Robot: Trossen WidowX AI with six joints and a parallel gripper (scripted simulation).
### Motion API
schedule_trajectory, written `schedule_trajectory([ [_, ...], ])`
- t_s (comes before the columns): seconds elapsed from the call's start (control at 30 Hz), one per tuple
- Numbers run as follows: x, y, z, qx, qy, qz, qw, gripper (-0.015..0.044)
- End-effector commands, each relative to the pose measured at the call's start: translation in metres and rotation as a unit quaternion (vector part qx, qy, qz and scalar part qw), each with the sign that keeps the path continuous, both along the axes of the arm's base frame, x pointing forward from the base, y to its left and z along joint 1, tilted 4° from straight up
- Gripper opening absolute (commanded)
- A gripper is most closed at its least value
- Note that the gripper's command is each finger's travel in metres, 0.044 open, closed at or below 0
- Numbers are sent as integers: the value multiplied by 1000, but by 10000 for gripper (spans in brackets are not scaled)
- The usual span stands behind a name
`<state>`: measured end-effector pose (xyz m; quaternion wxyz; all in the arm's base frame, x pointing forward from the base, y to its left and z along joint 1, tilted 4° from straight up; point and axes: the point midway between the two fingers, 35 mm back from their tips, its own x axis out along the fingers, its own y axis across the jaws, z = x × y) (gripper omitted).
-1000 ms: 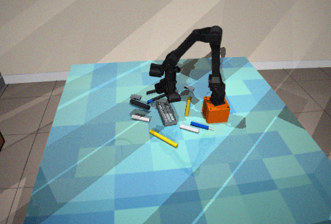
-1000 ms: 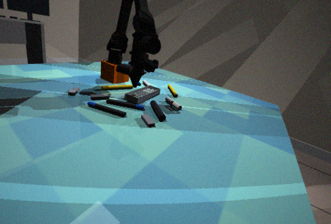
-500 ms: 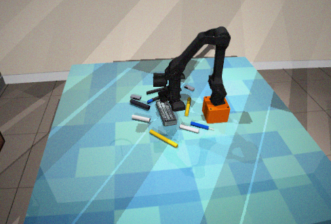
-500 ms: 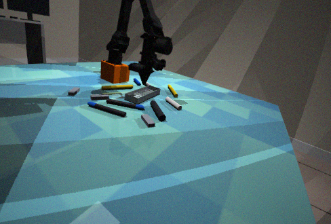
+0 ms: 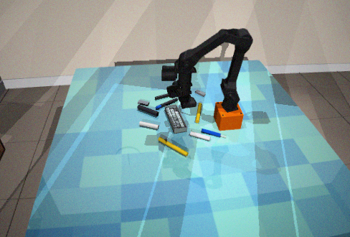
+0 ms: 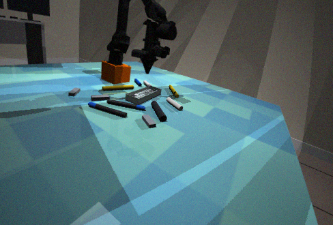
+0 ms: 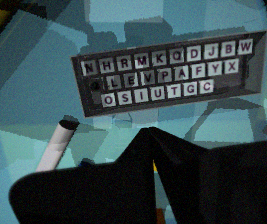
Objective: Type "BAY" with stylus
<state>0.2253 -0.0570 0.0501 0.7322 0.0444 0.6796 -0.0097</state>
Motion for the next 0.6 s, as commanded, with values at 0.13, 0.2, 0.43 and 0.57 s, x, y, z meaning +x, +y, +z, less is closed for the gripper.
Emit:
schedule_trajectory([
  [0.13,-2,2,-3,4,6,33,999,105],
  [0.2,-6,8,-8,17,18,125,992,150],
  [0.43,-25,31,-24,89,29,455,885,150],
  [0.57,-35,44,-30,137,8,615,777,150],
])
